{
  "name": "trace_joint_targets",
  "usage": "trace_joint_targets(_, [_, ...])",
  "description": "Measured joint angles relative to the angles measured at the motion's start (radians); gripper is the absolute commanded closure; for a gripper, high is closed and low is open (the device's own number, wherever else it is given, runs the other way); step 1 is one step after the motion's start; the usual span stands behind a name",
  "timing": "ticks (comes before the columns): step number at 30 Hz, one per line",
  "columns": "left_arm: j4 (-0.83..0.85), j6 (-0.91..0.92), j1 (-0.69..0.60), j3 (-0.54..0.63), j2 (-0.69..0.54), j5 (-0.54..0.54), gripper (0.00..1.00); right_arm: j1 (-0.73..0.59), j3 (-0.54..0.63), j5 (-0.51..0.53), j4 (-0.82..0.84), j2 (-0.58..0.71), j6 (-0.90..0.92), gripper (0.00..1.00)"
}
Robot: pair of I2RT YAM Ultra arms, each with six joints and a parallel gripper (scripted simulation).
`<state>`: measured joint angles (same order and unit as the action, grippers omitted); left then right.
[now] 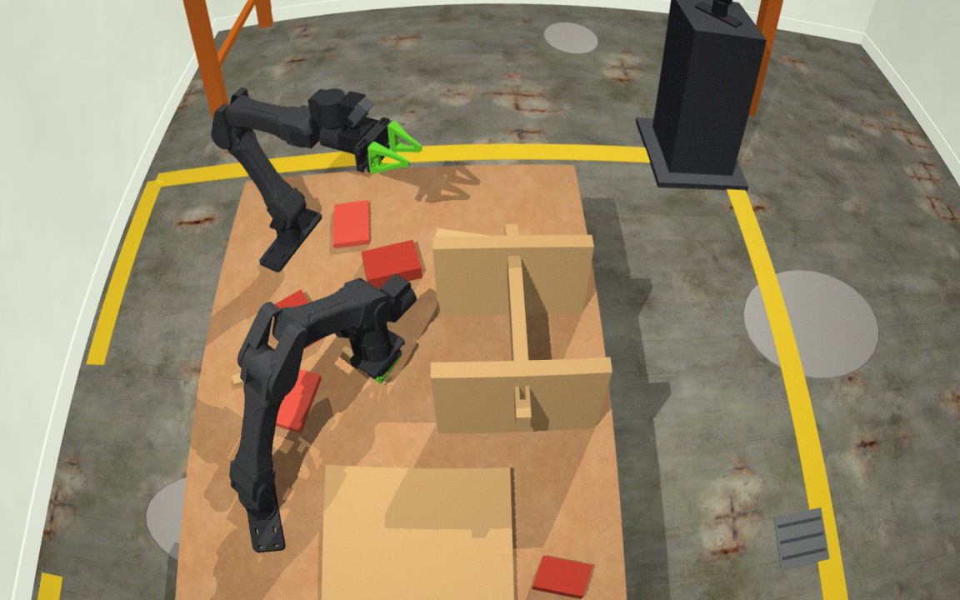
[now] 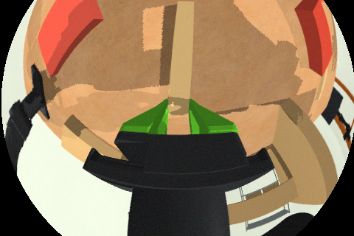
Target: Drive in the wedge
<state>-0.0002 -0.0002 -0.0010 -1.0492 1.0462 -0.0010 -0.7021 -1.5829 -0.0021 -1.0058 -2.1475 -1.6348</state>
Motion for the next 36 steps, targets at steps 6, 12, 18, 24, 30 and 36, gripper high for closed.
trace_joint_targets(6, [0.000,0.000,0.000,0.000,0.000,0.000,0.54,0.000,0.000,0.000,-0.002,0.002,0.000,0.64])
trace_joint_targets(12, [0.000,0.000,0.000,0.000,0.000,0.000,0.54,0.000,0.001,0.000,-0.002,0.002,0.000,0.64])
trace_joint_targets(18, [0.000,0.000,0.000,0.000,0.000,0.000,0.54,0.000,0.000,0.000,-0.006,0.004,0.000,0.64])
trace_joint_targets(24, [0.000,0.000,0.000,0.000,0.000,0.000,0.54,0.000,-0.019,0.000,-0.026,0.012,0.000,0.64])
trace_joint_targets(30, [0.000,0.000,0.000,0.000,0.000,0.000,0.54,0.000,-0.027,0.000,-0.047,0.013,0.000,0.64])
trace_joint_targets(36, [0.000,0.000,0.000,0.000,0.000,0.000,0.54,0.000,-0.093,0.000,-0.130,0.042,0.000,0.64])
